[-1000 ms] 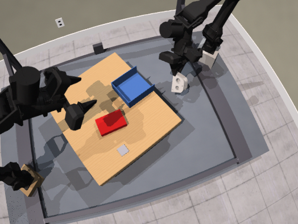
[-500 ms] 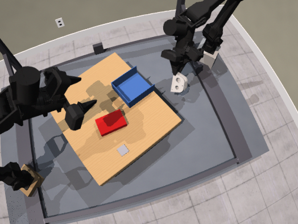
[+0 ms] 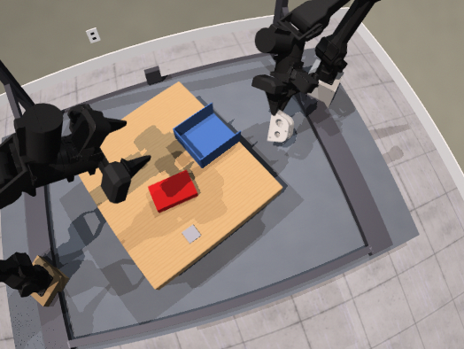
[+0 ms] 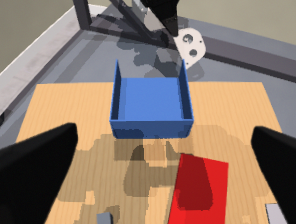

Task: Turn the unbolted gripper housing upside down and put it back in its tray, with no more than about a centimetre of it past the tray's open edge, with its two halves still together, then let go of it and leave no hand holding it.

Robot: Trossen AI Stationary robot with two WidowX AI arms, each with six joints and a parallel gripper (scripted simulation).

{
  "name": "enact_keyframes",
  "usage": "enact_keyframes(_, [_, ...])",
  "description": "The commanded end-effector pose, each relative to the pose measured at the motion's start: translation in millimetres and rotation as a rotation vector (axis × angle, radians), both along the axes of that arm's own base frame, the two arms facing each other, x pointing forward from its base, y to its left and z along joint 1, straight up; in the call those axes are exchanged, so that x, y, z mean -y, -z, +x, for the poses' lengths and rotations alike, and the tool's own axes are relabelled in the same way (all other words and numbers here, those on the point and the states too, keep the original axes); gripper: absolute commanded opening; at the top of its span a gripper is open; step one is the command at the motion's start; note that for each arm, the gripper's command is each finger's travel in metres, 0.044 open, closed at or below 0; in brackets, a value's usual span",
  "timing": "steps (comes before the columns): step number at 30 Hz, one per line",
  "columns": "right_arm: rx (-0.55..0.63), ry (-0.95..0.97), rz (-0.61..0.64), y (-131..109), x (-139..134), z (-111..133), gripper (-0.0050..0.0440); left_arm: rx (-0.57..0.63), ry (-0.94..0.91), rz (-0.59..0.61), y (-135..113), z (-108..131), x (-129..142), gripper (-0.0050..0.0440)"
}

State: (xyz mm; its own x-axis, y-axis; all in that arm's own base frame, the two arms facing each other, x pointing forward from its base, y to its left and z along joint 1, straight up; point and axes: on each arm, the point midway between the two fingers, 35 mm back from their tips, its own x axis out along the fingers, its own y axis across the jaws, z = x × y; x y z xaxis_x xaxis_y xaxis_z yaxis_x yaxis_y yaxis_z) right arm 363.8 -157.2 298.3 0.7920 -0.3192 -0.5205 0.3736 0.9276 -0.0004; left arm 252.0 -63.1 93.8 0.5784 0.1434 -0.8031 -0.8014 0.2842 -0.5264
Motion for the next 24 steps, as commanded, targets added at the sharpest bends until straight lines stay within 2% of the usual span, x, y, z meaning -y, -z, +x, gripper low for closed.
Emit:
enact_keyframes(1, [0.023, 0.004, -0.01, -10, 0, -1, 0.0437, 0.035, -0.002, -0.016, -16, 5, 2, 0.0113])
enact_keyframes(24, [0.023, 0.004, -0.01, -10, 0, -1, 0.0437, 0.035, -0.002, -0.016, -35, 5, 2, 0.0113])
